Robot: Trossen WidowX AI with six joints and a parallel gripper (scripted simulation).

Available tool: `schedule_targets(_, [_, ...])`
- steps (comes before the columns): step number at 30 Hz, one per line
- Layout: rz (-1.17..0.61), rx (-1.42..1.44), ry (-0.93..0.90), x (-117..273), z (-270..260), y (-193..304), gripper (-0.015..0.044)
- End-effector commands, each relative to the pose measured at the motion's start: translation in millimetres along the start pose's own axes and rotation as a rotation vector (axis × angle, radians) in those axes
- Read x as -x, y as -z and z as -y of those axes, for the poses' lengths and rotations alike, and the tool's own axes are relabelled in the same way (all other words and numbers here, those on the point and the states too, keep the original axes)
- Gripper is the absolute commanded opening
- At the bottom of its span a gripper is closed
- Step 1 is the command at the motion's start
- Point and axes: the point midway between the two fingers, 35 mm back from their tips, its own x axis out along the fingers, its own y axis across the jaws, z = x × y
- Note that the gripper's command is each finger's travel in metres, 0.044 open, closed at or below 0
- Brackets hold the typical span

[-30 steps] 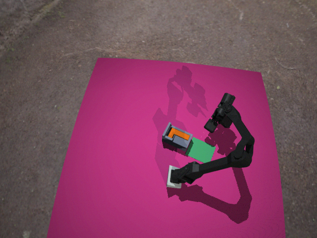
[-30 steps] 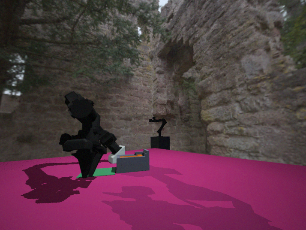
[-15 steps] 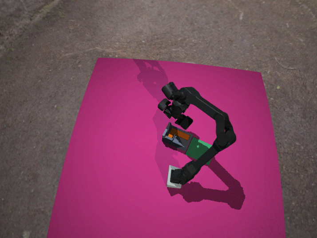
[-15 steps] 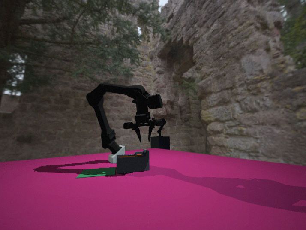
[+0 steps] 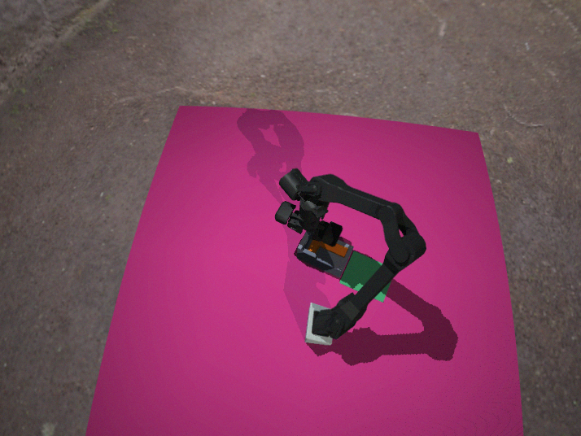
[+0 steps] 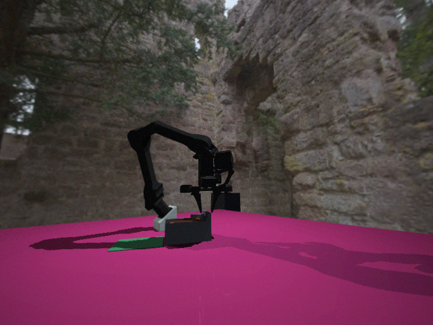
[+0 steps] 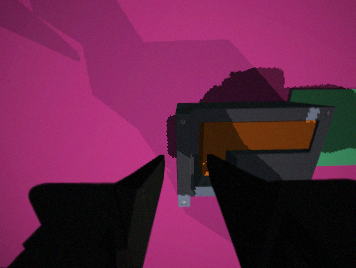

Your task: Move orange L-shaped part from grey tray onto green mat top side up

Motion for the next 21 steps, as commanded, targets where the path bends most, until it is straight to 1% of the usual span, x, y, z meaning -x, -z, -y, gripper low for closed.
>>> schedule_targets(1, [0.003, 0.006, 0.006, -15.4, 2.0, 1.4, 0.0180])
schedule_targets(7, [0.003, 0.006, 0.006, -19.4, 1.9, 1.3, 0.0180])
schedule_targets(21, [0.004, 0.005, 0.007, -42.7, 2.1, 0.9, 0.0180])
